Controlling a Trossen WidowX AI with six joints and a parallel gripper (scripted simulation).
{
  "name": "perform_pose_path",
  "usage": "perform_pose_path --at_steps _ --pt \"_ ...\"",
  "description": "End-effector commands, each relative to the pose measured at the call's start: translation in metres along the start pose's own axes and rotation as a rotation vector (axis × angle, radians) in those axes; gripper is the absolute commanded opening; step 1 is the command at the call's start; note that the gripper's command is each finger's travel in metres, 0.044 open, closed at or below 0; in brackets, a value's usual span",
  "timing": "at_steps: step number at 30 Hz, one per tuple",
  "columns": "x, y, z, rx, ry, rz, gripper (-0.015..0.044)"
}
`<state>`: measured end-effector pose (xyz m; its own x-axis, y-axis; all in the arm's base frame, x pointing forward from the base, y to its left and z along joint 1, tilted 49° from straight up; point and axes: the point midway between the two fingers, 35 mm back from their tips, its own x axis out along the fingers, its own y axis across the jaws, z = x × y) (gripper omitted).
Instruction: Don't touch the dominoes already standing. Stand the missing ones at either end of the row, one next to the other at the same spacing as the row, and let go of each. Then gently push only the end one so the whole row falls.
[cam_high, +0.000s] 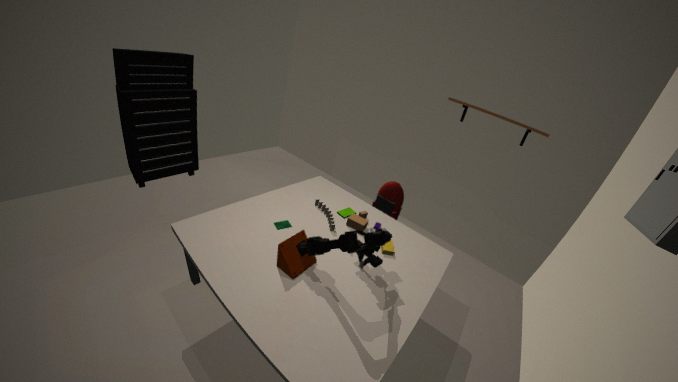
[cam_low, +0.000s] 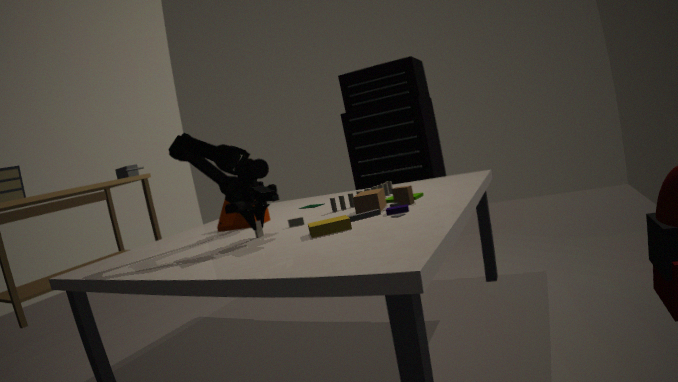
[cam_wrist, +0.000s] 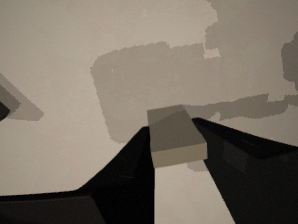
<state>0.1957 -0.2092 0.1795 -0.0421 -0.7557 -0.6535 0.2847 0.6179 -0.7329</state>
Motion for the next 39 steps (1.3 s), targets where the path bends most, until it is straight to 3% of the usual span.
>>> perform_pose_path --at_steps 1,5,14,22,31,39 --pt "0.0 0.001 0.0 -0.004 -0.001 0.004 0.0107" --pt "-0.008 0.002 0.002 -0.01 -0.006 0.009 0.0107" --pt "-0.124 0.002 -0.001 -0.092 -0.089 0.035 0.0107" --pt "-0.133 0.008 0.003 -0.131 -0.094 0.038 0.0107" --pt "-0.141 0.138 0.055 -0.571 -0.062 0.067 0.0107" --pt "-0.14 0.271 0.046 -0.957 -0.02 0.036 0.0107"
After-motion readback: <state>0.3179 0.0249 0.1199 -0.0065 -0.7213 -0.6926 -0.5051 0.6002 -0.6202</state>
